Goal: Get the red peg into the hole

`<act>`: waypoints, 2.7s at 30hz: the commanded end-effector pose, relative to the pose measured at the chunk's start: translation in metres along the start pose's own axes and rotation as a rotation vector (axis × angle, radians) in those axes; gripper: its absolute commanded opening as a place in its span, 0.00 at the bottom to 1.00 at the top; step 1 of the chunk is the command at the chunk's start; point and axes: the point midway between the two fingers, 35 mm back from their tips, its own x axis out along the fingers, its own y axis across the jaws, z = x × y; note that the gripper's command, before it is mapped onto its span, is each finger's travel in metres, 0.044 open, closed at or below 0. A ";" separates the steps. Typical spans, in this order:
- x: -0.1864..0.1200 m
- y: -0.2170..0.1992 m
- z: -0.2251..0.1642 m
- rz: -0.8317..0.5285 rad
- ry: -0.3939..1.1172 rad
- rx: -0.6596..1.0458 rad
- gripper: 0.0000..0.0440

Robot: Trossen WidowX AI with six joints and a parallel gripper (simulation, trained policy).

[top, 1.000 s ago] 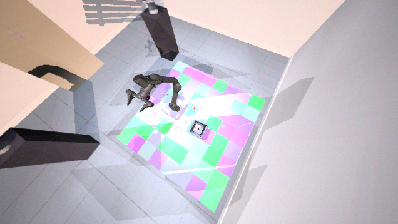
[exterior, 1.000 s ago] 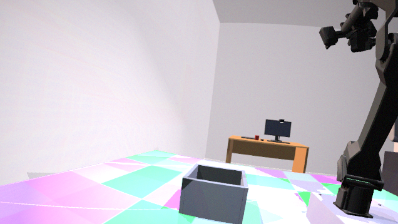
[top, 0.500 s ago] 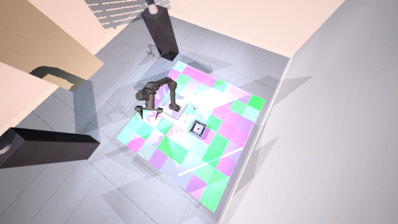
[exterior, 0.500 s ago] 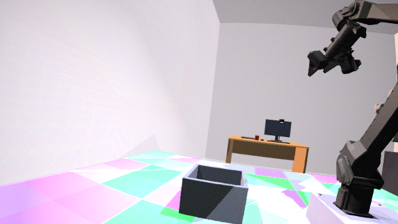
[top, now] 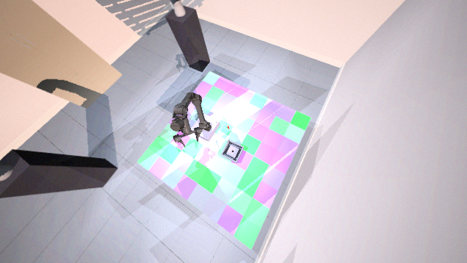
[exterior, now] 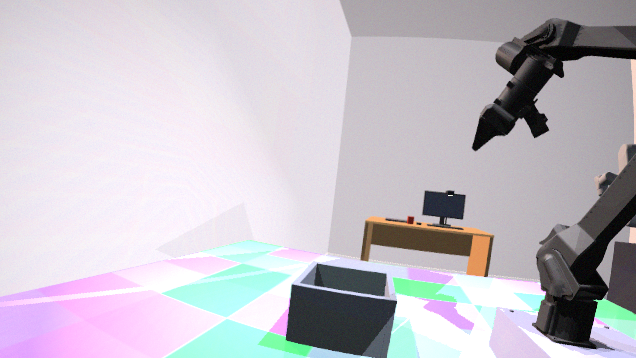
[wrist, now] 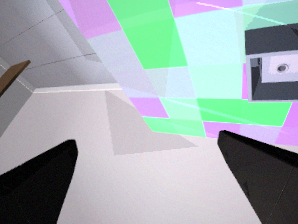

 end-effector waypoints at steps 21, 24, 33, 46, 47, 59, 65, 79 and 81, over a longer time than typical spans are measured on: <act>0.039 -0.136 -0.003 -0.449 -0.036 -0.739 1.00; 0.039 -0.152 -0.001 -0.493 -0.033 -0.835 1.00; 0.040 -0.201 0.009 -0.610 -0.025 -1.130 1.00; 0.037 -0.271 0.041 -0.740 -0.029 -1.569 1.00; 0.037 -0.276 0.044 -0.748 -0.030 -1.603 1.00; 0.041 -0.329 0.086 -0.807 -0.024 -1.981 1.00; 0.050 -0.350 0.104 -0.816 -0.005 -2.117 1.00; 0.087 -0.400 0.139 -0.786 0.117 -2.259 1.00; 0.093 -0.407 0.144 -0.779 0.142 -2.266 1.00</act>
